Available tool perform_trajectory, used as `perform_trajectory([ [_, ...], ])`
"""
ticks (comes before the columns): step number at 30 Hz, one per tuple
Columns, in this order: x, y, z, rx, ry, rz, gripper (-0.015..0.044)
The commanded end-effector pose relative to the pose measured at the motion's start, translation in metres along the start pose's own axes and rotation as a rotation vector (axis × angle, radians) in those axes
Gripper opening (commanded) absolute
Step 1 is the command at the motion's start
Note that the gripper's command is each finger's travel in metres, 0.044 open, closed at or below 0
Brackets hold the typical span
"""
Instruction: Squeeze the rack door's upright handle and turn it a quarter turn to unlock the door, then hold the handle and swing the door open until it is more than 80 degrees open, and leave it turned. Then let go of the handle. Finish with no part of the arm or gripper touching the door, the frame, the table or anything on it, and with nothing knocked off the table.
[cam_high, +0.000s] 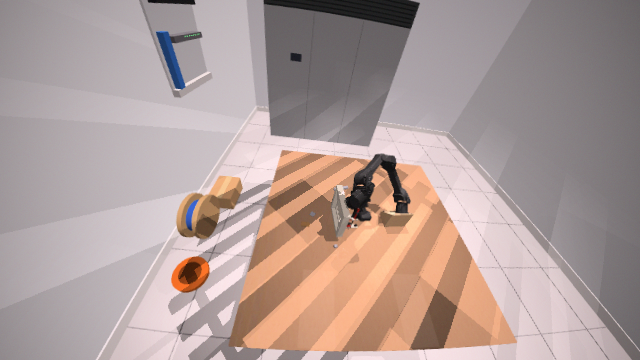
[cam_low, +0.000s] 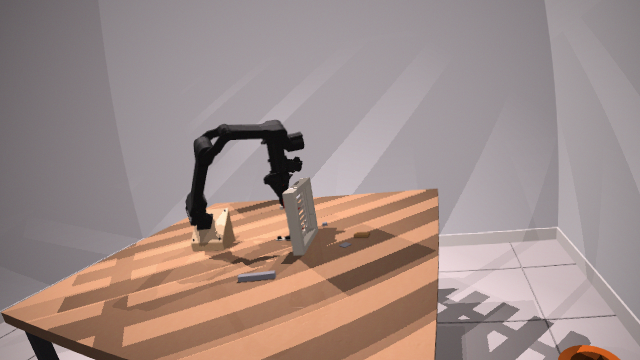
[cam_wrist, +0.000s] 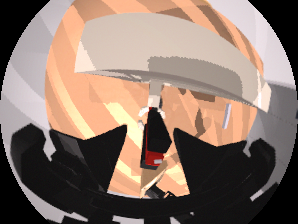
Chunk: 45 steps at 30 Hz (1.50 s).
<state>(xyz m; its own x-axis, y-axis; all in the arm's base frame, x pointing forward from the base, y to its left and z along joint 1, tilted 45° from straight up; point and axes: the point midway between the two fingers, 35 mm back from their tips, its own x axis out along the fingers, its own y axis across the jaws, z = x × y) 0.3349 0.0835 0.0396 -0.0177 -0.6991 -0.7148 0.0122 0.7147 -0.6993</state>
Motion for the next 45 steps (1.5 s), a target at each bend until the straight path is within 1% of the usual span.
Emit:
perform_trajectory([
  [1,0.0013,-0.0013,0.0,0.21,0.0,-0.006,0.0285],
  [32,0.0013,-0.0013,0.0,1.737,-0.005,-0.006,0.0285],
  [40,0.0013,-0.0013,0.0,1.77,-0.005,-0.006,0.0285],
  [45,0.0013,-0.0013,0.0,1.77,-0.005,-0.006,0.0154],
])
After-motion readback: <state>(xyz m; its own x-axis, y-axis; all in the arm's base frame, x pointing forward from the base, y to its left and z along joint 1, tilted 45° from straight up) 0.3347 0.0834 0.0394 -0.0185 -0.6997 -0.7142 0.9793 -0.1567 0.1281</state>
